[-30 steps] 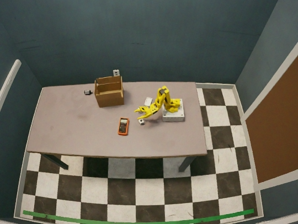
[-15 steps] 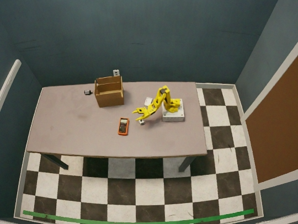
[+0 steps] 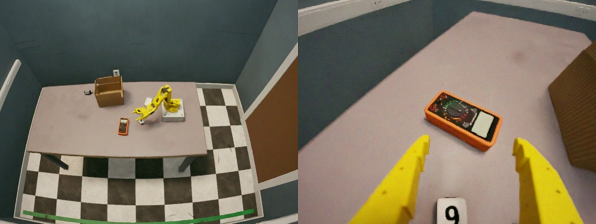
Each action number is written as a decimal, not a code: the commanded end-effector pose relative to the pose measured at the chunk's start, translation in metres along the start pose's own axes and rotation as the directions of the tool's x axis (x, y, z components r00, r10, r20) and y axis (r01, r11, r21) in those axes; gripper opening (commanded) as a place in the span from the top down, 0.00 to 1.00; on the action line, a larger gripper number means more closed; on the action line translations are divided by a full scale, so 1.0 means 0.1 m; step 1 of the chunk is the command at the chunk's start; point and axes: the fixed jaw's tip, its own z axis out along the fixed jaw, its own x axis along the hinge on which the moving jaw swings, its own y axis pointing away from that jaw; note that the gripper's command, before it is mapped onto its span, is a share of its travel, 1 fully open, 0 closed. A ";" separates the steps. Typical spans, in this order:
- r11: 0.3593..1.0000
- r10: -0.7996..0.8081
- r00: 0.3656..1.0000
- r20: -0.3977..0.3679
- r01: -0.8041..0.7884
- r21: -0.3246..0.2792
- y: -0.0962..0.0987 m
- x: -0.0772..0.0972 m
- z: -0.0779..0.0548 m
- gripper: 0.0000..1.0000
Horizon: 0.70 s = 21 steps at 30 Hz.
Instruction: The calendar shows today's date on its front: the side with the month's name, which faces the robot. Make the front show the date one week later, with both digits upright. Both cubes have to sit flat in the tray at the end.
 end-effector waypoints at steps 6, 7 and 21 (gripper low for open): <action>1.000 0.003 0.974 -0.229 -0.004 -0.002 0.04 -0.13 -0.05 0.65; 1.000 0.003 0.972 -0.233 -0.004 -0.002 0.04 -0.13 -0.06 0.65; 1.000 0.002 0.954 -0.299 -0.003 -0.002 0.04 -0.17 -0.12 0.65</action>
